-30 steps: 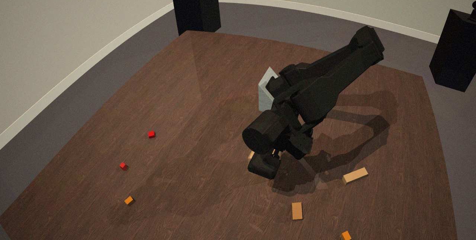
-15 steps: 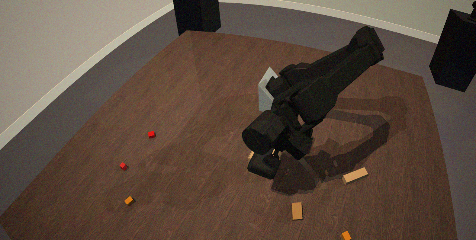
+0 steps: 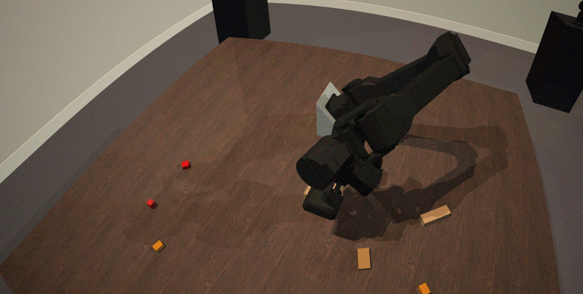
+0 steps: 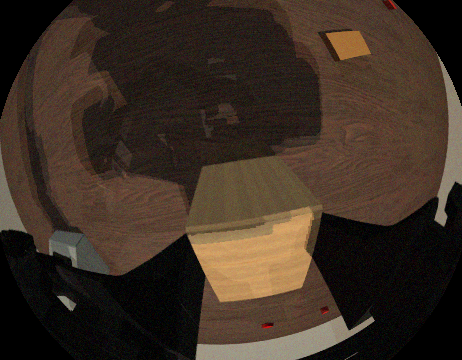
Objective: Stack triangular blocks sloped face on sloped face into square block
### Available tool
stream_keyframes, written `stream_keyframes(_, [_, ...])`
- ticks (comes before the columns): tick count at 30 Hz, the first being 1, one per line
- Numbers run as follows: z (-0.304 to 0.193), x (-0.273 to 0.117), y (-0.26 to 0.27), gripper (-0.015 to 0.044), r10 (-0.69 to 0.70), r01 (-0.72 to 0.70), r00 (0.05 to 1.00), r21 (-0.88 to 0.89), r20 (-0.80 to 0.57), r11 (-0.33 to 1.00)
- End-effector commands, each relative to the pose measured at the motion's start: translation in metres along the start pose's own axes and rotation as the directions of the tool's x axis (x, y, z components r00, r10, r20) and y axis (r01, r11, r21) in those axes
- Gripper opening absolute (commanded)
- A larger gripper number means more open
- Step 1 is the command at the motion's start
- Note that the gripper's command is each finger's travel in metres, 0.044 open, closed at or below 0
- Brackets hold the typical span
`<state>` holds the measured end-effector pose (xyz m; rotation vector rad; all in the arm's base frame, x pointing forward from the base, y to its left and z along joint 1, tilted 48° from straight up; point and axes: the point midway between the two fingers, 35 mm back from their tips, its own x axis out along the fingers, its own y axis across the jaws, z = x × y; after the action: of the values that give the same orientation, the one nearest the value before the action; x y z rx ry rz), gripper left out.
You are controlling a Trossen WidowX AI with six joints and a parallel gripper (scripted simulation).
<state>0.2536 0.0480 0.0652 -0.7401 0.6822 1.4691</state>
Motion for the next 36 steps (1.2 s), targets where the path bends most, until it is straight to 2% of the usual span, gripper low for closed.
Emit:
stream_keyframes(1, [-0.0003,0.0011,-0.0002,0.0000,-0.001,0.001,1.000,0.005,0.002,1.000])
stream_keyframes(11, [-0.0002,0.0008,-0.0001,0.0000,-0.001,0.001,1.000,0.006,0.003,1.000])
stream_keyframes(28, [0.0000,0.0004,0.0001,0.0440,0.000,0.000,1.000,0.001,0.001,1.000])
stream_keyframes(36, [0.0000,0.0004,0.0001,0.0440,0.000,0.000,1.000,0.001,0.001,1.000])
